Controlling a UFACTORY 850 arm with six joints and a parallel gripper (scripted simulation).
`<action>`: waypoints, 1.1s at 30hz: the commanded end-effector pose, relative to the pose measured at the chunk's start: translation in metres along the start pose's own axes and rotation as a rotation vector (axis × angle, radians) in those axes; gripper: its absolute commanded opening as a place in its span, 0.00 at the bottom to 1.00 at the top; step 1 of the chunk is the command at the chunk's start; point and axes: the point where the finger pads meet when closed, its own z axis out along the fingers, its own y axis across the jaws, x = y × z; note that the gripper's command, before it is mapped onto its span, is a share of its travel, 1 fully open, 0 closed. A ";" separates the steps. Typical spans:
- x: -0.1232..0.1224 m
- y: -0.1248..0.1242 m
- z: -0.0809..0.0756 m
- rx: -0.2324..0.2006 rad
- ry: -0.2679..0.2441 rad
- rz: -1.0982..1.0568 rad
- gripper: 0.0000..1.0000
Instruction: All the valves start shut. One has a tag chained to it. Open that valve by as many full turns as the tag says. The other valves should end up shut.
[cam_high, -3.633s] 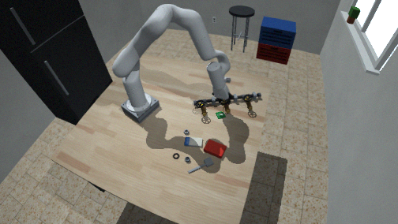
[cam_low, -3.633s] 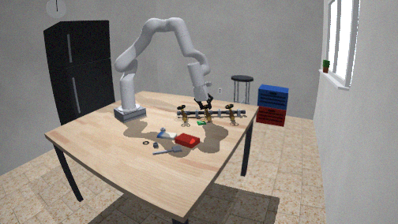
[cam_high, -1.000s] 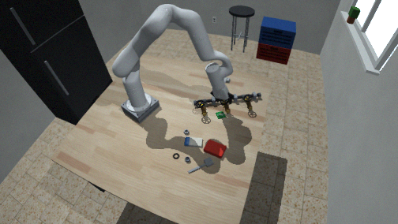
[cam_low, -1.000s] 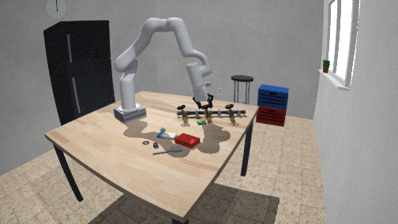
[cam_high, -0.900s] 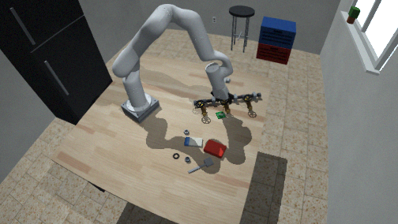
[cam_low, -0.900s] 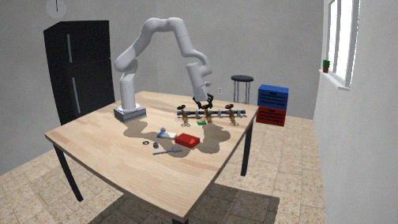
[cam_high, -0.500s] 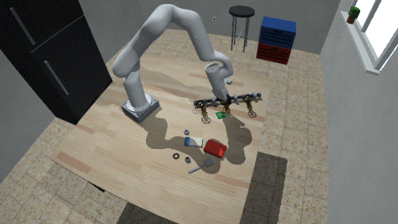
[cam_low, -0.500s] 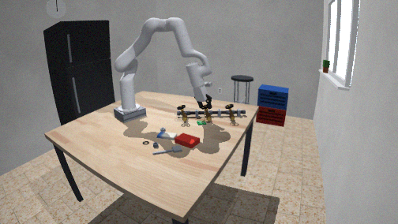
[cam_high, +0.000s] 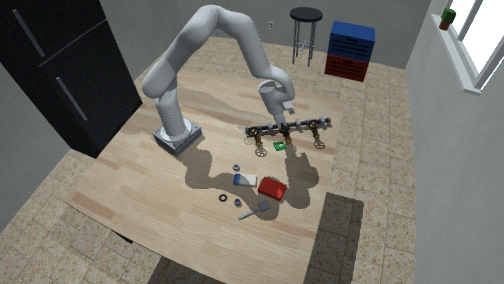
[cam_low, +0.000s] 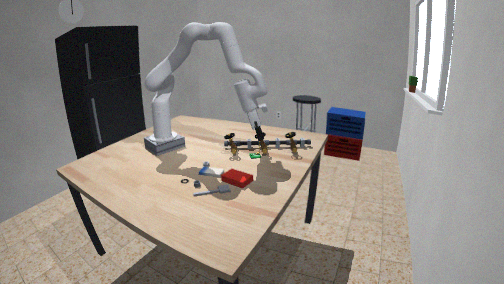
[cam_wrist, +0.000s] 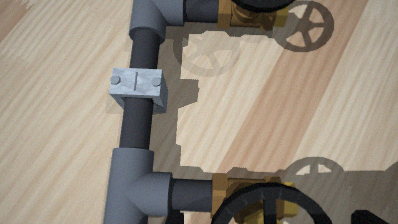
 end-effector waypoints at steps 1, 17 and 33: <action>0.001 0.000 -0.001 -0.004 -0.011 0.279 1.00; 0.001 0.000 -0.001 -0.012 0.012 0.999 1.00; 0.001 0.000 -0.001 -0.020 0.020 1.718 1.00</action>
